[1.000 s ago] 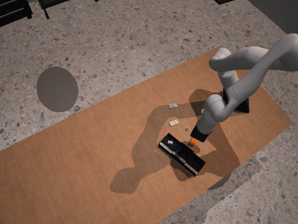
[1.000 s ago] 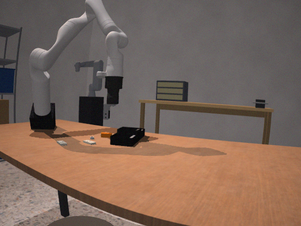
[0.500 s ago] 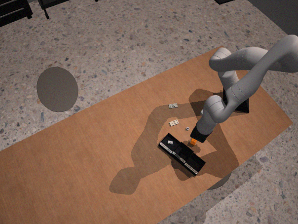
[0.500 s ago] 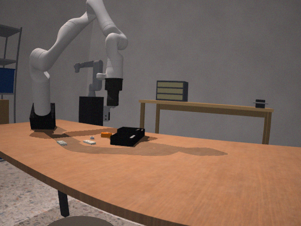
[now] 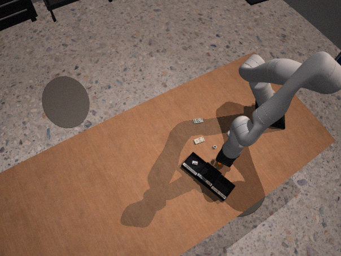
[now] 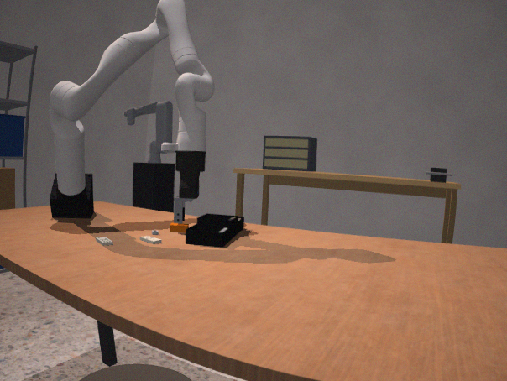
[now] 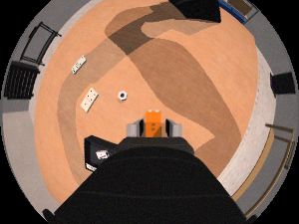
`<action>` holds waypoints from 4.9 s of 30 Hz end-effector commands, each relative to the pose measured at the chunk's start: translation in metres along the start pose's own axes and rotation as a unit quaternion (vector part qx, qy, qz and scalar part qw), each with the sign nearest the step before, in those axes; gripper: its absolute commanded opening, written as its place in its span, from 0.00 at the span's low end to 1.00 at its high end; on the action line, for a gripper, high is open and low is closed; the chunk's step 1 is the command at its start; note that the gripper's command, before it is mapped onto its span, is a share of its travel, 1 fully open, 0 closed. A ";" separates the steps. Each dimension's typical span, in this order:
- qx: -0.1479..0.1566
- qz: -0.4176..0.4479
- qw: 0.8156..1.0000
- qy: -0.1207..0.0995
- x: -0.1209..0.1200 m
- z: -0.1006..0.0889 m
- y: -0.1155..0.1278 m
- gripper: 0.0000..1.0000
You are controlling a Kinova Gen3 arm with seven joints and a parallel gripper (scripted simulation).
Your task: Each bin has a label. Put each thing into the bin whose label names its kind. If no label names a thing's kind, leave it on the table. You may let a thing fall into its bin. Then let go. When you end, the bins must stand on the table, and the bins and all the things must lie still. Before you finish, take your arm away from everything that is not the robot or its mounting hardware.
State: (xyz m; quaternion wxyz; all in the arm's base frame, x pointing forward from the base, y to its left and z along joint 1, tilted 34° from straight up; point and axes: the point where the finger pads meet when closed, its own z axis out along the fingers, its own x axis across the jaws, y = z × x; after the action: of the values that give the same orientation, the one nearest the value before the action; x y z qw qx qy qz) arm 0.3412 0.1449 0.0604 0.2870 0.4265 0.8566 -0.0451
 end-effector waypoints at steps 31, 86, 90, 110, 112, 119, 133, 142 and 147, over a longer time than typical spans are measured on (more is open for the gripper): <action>0.001 0.007 1.000 -0.001 -0.003 0.022 0.001 0.80; 0.003 0.008 1.000 -0.001 -0.002 -0.013 0.001 0.50; 0.003 0.008 1.000 -0.001 -0.002 -0.020 0.001 0.50; 0.003 0.007 1.000 -0.001 -0.003 -0.038 0.000 0.50; 0.003 0.007 1.000 -0.001 -0.003 -0.038 0.000 0.50; 0.005 0.010 1.000 -0.003 -0.006 -0.045 0.005 0.50; 0.005 -0.247 0.969 0.002 -0.024 -0.045 0.074 0.50; 0.002 -0.411 0.912 -0.002 -0.032 -0.045 0.095 0.50; 0.003 -0.521 0.853 -0.001 -0.032 -0.044 0.094 0.50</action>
State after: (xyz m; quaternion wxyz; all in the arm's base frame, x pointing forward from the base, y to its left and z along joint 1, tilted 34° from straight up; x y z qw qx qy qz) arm 0.4060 0.1977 0.1276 0.2303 -0.0336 0.9546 -0.1860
